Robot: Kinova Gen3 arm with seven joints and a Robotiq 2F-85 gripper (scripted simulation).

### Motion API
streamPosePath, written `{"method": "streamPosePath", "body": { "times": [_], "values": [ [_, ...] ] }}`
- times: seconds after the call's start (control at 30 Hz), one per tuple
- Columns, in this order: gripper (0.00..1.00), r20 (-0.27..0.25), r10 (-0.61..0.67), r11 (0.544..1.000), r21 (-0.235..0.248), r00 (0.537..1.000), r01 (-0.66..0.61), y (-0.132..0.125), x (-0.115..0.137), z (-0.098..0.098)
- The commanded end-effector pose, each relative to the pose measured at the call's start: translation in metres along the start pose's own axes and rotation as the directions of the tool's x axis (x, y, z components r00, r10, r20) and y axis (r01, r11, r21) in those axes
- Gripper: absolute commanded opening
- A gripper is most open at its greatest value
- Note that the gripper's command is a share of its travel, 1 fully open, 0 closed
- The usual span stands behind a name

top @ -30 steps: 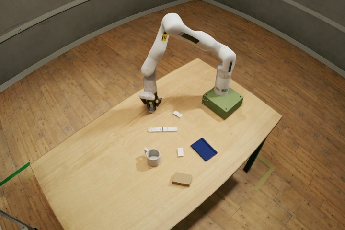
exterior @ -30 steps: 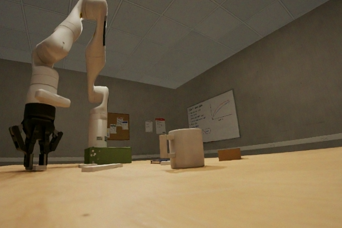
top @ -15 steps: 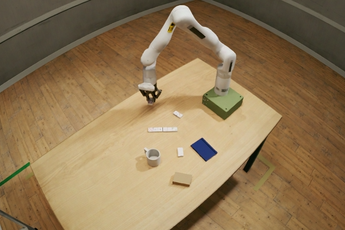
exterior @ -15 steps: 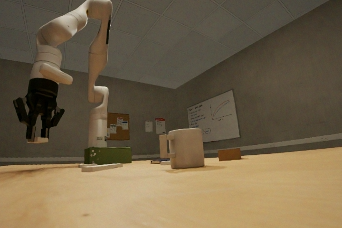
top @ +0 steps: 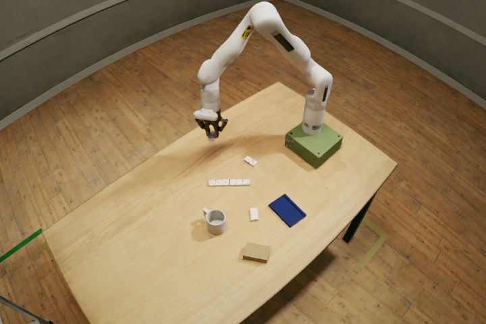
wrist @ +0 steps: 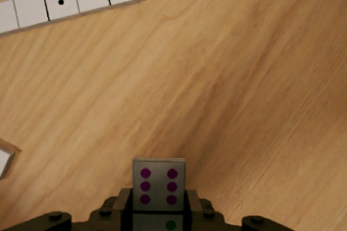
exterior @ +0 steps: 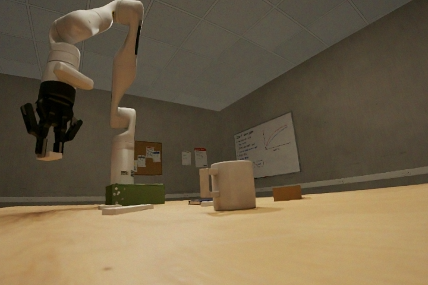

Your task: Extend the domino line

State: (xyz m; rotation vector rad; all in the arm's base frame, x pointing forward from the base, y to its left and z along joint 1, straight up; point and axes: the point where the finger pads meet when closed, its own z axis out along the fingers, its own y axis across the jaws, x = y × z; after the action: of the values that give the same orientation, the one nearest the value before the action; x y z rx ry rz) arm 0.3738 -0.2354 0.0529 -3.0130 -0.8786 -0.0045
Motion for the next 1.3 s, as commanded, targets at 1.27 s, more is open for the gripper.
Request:
{"method": "streamPosePath", "body": {
  "times": [1.27],
  "values": [
    [0.31,0.003,-0.967,-0.256,-0.001,-0.256,0.967,-0.22,0.107,-0.001]
  ]
}}
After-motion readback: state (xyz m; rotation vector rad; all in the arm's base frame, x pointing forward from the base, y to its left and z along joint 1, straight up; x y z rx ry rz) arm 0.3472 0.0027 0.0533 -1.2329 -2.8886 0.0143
